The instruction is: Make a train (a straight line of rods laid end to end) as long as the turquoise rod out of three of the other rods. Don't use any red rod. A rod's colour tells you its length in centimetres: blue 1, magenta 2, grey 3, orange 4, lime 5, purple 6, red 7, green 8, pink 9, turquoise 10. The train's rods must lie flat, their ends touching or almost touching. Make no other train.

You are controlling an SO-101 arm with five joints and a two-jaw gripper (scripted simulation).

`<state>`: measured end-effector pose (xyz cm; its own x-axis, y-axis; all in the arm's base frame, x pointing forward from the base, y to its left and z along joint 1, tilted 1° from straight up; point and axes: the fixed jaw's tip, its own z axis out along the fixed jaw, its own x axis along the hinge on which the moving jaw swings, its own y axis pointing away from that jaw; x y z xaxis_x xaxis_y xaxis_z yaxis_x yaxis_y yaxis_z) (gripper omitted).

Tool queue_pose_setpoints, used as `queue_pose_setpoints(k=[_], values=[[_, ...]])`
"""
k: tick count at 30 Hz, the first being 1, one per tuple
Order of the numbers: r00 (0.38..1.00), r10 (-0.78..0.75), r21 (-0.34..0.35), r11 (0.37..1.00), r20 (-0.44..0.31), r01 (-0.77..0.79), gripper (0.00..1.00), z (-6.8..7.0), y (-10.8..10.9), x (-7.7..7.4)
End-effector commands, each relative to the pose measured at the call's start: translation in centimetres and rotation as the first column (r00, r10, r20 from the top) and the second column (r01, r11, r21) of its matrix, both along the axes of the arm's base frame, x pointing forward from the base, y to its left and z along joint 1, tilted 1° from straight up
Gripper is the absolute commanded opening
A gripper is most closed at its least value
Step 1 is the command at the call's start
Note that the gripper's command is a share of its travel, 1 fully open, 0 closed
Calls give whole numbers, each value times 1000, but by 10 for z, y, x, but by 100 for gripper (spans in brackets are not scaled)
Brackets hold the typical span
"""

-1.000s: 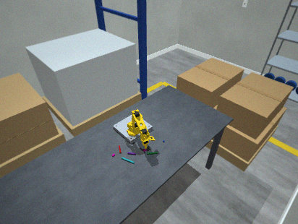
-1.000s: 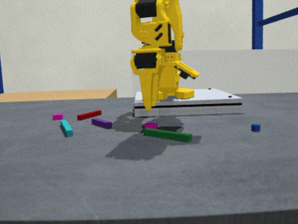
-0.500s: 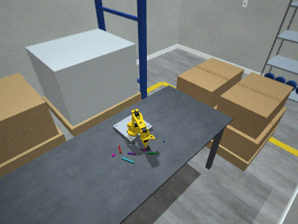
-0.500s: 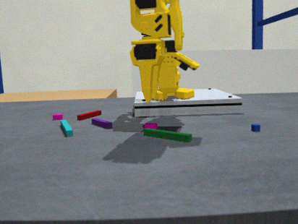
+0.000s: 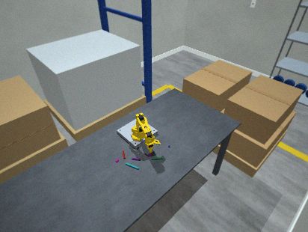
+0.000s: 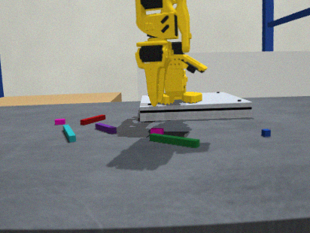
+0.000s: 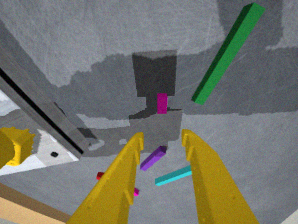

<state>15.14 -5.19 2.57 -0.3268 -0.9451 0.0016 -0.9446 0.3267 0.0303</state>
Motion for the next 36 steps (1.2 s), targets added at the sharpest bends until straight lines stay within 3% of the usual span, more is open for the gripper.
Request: queue_pose_setpoints(k=[1,8,14,21,30,36], values=[[1000,-5,-5,1000,20,5,17,4,0,3],[999,-26,-5,1000,20,26,17,3,-3,3],[987,-162,-6,987,21,162,18,3,-24,-2],[914,-404,-6,915,23,404,18,1,-62,-18],[833,-553,-7,833,24,553,19,-1,-85,-34],[821,-571,-7,821,24,571,19,-1,-88,-36]])
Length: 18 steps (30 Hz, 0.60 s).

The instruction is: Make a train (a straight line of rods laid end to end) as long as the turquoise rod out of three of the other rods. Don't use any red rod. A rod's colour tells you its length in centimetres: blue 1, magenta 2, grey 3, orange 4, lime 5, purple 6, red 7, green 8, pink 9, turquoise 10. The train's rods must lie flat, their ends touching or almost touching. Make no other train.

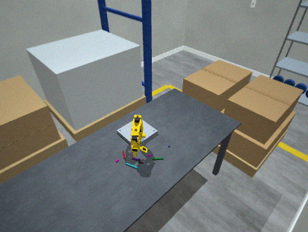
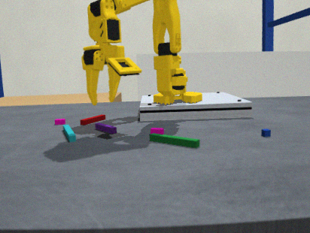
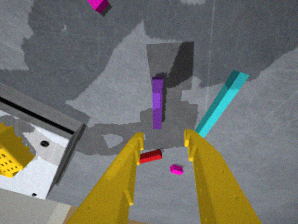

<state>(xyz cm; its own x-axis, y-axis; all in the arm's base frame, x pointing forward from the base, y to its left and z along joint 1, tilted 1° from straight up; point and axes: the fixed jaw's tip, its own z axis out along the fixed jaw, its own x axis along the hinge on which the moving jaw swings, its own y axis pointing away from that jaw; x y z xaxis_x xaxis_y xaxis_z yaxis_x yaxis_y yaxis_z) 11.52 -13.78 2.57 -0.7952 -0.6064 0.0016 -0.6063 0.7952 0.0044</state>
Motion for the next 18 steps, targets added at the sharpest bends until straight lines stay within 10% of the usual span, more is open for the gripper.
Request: queue_pose_setpoints(k=[1,18], values=[[1000,-21,2,1000,0,21,19,-1,-2,0],[999,-35,-6,999,6,35,19,0,-5,-1]])
